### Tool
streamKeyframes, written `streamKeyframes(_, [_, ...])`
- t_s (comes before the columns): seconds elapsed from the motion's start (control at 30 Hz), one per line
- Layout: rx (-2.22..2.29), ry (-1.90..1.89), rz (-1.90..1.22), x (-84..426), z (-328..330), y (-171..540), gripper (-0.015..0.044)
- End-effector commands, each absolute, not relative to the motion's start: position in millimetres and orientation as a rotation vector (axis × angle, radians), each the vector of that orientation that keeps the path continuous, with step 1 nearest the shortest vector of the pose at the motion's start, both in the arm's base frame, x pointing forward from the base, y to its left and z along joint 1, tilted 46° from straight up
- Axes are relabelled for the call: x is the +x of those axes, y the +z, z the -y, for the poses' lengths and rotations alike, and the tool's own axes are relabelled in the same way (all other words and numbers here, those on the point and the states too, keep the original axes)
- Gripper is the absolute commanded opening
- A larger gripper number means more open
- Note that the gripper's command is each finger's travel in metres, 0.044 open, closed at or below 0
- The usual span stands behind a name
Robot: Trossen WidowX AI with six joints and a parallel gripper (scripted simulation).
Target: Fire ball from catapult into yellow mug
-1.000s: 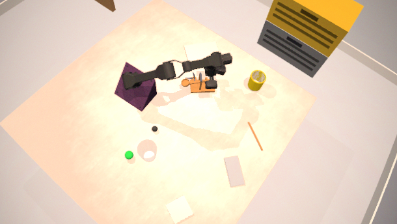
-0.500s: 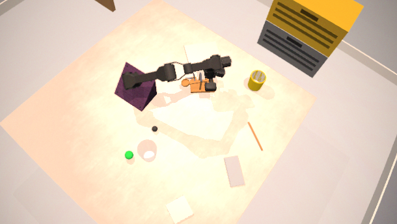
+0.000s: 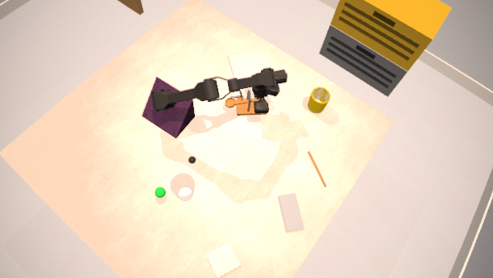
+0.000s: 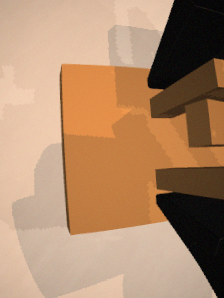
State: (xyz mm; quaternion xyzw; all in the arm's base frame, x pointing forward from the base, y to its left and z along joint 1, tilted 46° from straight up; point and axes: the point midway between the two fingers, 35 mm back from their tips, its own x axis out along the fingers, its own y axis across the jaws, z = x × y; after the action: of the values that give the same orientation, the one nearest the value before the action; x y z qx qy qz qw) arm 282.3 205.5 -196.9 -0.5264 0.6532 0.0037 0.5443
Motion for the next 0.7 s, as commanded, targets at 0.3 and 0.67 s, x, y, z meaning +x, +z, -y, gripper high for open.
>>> streamKeyframes(0.3, [-1.248, 0.011, -1.551, 274.7, -240.4, -161.4, 0.0])
streamKeyframes(0.67, [-1.253, 0.011, -1.552, 277.5, -232.7, -169.9, 0.0])
